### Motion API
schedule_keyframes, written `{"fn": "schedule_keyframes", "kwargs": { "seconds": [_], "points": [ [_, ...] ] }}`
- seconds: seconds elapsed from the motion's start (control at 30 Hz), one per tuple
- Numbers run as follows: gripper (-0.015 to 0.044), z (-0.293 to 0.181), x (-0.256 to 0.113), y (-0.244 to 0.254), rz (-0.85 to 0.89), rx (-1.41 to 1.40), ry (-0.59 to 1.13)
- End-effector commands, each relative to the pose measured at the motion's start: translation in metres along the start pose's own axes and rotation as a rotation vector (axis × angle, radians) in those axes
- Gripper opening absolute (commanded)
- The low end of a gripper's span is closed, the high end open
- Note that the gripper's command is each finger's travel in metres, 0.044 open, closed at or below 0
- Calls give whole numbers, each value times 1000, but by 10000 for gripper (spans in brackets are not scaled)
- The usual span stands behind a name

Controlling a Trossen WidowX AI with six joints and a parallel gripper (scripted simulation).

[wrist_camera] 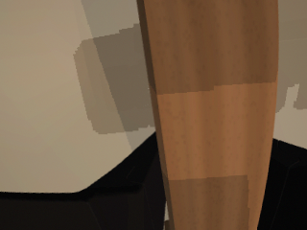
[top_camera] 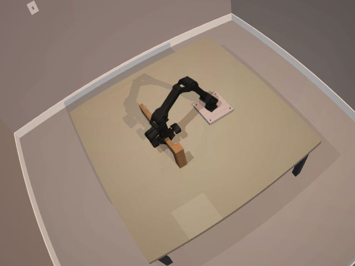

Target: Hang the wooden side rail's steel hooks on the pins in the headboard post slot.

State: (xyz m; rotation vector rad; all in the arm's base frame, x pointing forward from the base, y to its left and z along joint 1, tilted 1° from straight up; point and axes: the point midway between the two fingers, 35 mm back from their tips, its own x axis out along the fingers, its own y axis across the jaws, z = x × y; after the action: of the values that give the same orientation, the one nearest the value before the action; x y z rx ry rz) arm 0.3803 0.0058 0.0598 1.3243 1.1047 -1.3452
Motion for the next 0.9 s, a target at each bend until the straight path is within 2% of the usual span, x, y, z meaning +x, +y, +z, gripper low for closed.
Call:
{"fn": "schedule_keyframes", "kwargs": {
  "seconds": [0.0, 0.87],
  "points": [
    [0, -1, -5, 4, 19, 5, 4],
    [0, -4, -6, 6, 19, 5, 5]
  ]
}}
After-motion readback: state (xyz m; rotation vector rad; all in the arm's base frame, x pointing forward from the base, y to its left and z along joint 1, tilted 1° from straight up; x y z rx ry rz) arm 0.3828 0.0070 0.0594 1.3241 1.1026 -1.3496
